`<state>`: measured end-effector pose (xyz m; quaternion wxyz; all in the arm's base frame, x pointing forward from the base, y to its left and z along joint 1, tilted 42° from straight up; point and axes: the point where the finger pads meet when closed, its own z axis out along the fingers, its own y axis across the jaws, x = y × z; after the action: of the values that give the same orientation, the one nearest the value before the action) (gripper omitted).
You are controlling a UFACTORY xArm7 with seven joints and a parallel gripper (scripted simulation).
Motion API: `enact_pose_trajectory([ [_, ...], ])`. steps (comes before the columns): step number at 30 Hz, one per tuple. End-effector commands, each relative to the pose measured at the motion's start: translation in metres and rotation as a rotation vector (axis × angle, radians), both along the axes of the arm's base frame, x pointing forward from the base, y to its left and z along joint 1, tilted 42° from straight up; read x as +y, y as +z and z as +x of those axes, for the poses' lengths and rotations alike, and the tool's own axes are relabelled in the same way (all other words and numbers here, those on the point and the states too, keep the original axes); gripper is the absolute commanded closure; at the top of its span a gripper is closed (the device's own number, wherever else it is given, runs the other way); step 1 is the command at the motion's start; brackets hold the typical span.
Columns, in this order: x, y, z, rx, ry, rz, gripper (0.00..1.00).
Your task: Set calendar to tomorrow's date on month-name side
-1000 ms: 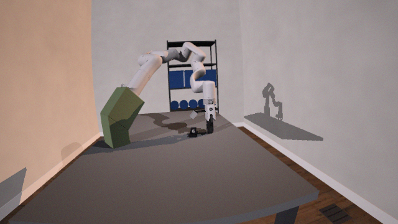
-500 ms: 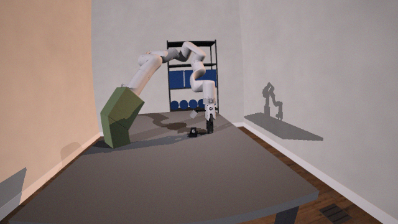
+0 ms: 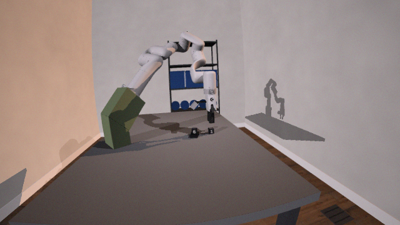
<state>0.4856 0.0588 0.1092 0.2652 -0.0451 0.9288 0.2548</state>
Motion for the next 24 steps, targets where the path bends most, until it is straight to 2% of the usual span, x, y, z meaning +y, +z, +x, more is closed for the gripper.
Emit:
enact_pose_trajectory([
  [1, -0.0088, 0.0203, -0.0115, 0.002, -0.007, -0.017, 0.51],
  [12, -0.0113, 0.0242, -0.0140, 0.002, -0.007, -0.017, 0.51],
  [13, -0.0113, 0.0242, -0.0140, 0.002, -0.007, -0.017, 0.00],
  [24, -0.0113, 0.0242, -0.0140, 0.002, -0.007, -0.017, 0.00],
])
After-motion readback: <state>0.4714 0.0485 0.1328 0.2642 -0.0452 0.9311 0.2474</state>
